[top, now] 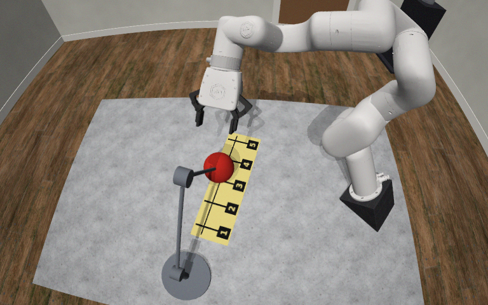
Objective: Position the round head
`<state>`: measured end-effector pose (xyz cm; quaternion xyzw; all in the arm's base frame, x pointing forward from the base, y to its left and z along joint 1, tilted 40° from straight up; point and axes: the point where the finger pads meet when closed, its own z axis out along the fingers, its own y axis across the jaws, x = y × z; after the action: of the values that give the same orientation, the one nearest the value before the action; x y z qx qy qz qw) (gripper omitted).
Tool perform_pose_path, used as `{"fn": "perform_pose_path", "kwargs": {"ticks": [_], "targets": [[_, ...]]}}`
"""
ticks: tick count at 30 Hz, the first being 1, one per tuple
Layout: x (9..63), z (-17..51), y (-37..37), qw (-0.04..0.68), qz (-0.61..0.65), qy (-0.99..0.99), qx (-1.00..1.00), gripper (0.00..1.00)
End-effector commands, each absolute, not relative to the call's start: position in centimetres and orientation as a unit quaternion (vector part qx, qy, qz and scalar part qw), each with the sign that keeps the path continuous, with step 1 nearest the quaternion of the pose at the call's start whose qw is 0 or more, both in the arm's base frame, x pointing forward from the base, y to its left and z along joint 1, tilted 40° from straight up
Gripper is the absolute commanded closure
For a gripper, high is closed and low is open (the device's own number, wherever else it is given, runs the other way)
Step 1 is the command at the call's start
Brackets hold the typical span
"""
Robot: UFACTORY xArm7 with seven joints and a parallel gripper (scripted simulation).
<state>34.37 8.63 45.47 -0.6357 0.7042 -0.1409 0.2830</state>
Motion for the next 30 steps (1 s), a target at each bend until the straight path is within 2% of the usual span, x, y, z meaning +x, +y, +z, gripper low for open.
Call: {"fn": "perform_pose_path", "kwargs": {"ticks": [1,11,26,30], "targets": [[34.4,45.6,8.7,0.284,-0.142,0.703,-0.636,0.0],[34.4,45.6,8.7,0.284,-0.142,0.703,-0.636,0.0],[35.1,45.1,11.3,0.214,-0.203,0.728,-0.619,0.0],[35.4,44.6,11.3,0.215,-0.202,0.728,-0.619,0.0]]}}
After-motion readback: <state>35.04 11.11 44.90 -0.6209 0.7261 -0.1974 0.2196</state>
